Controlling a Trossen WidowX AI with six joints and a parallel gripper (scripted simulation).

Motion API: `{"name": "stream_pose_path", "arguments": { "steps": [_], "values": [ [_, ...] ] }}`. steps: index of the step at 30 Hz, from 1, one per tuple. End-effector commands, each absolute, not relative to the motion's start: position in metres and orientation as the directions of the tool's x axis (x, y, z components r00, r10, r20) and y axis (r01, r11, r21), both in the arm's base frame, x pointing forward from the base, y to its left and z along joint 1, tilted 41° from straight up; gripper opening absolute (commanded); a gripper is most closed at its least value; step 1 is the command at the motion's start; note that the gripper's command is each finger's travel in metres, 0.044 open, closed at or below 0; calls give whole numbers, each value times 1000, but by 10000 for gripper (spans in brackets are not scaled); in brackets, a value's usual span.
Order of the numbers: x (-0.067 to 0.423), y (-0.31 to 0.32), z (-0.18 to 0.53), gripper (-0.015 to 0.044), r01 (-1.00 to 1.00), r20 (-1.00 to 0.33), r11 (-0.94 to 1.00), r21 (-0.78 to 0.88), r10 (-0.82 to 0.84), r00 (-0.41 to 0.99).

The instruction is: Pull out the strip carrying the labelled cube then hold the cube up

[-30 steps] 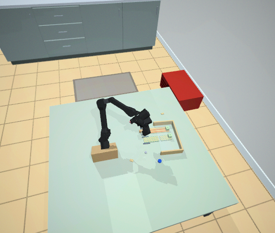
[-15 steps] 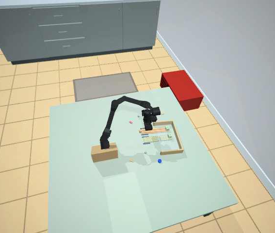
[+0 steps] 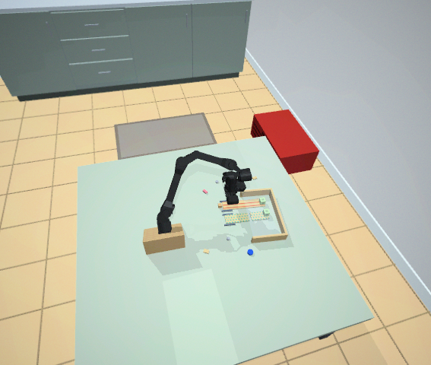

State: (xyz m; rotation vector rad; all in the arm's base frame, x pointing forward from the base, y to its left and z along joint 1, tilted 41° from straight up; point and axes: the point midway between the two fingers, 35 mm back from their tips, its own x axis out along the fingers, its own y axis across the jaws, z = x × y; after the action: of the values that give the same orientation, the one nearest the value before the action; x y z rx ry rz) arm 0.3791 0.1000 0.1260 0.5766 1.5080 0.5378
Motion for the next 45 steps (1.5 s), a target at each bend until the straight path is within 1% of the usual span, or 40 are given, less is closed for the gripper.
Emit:
{"name": "stream_pose_path", "arguments": {
  "steps": [1,33,45],
  "values": [
    [378,105,118,0,33,-760,760,649,650,-10],
    [373,139,79,0,33,-758,758,652,652,-10],
    [373,140,78,0,33,-758,758,652,652,-10]
  ]
}}
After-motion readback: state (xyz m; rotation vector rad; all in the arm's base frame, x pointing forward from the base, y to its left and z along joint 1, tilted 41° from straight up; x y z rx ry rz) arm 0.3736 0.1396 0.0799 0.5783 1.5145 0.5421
